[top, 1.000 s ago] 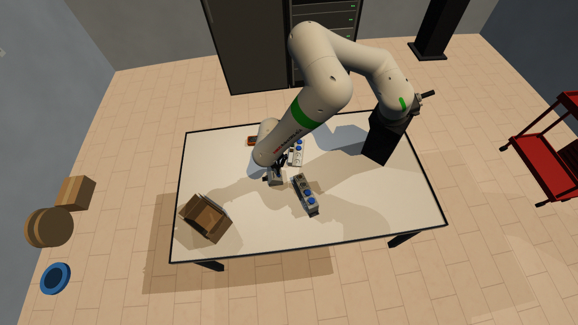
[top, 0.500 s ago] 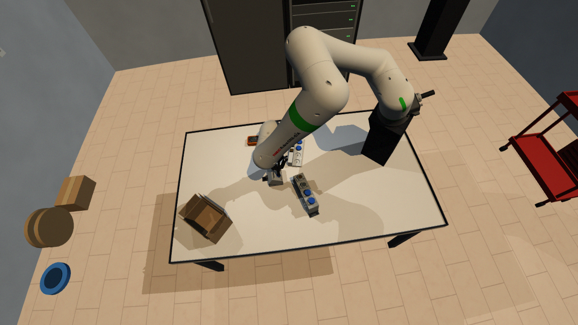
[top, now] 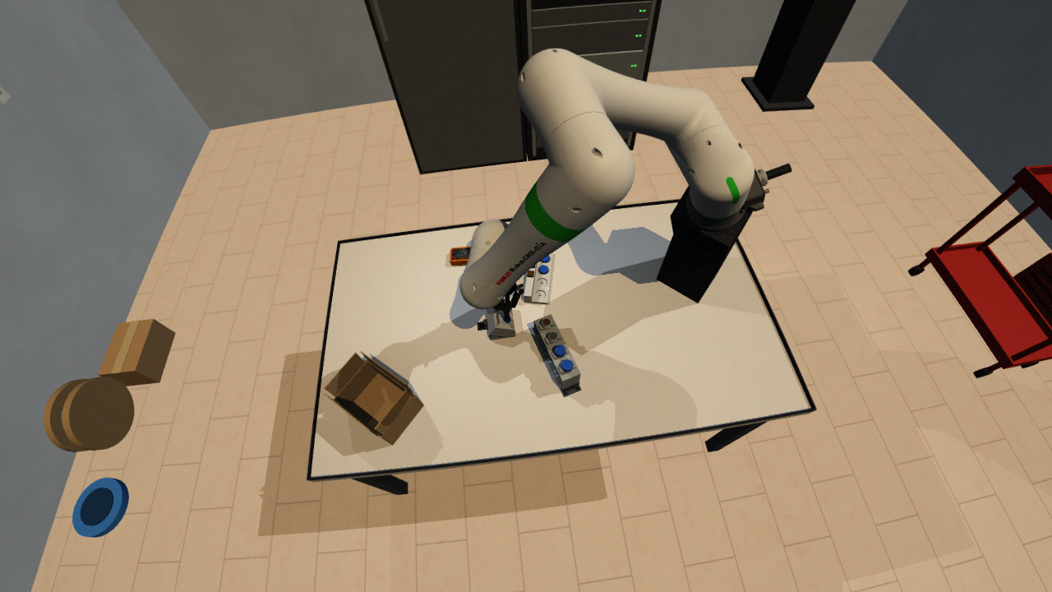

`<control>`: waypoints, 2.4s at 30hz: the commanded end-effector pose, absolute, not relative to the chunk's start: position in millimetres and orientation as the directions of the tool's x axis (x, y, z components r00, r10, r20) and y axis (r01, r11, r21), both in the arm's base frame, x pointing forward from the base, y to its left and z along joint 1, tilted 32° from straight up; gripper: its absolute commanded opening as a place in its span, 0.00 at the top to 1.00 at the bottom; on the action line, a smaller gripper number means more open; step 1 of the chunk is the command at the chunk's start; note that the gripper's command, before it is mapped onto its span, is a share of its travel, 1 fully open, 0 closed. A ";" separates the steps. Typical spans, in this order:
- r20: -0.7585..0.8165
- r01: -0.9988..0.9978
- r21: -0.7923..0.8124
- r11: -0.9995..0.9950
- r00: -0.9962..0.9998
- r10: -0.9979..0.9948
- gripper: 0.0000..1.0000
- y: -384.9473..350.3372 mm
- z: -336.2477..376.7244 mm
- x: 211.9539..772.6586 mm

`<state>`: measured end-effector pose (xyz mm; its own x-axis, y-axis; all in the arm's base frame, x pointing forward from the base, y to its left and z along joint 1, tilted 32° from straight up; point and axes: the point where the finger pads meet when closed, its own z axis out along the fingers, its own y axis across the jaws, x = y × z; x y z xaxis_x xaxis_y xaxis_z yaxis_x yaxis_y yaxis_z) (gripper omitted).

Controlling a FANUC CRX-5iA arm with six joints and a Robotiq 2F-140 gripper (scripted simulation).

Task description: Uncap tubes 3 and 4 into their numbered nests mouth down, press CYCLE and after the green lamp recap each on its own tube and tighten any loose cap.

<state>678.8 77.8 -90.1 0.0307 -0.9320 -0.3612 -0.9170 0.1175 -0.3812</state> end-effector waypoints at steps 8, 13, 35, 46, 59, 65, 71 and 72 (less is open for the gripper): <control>-0.361 -0.916 -0.383 0.118 0.031 -0.932 0.90 78.3 -91.7 680.8; -0.361 -0.916 -0.383 0.118 0.031 -0.932 0.90 78.9 -93.1 681.5; -0.361 -0.916 -0.383 0.118 0.031 -0.932 0.90 79.8 -95.4 682.6; -0.361 -0.916 -0.383 0.118 0.031 -0.932 0.90 70.2 -71.6 671.4; -0.207 -0.850 -0.483 -0.209 0.343 -0.916 0.00 42.0 -92.8 660.0; -0.081 -0.741 -0.517 -0.428 0.540 -0.838 0.00 23.2 -107.0 652.5; 0.034 -0.607 -0.522 -0.599 0.687 -0.726 0.00 6.6 -119.4 645.8; 0.053 -0.582 -0.520 -0.625 0.709 -0.703 0.00 3.8 -121.5 644.7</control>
<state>650.1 20.7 -110.2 0.5392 -0.8415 -0.0338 -0.7529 -0.4637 -0.4671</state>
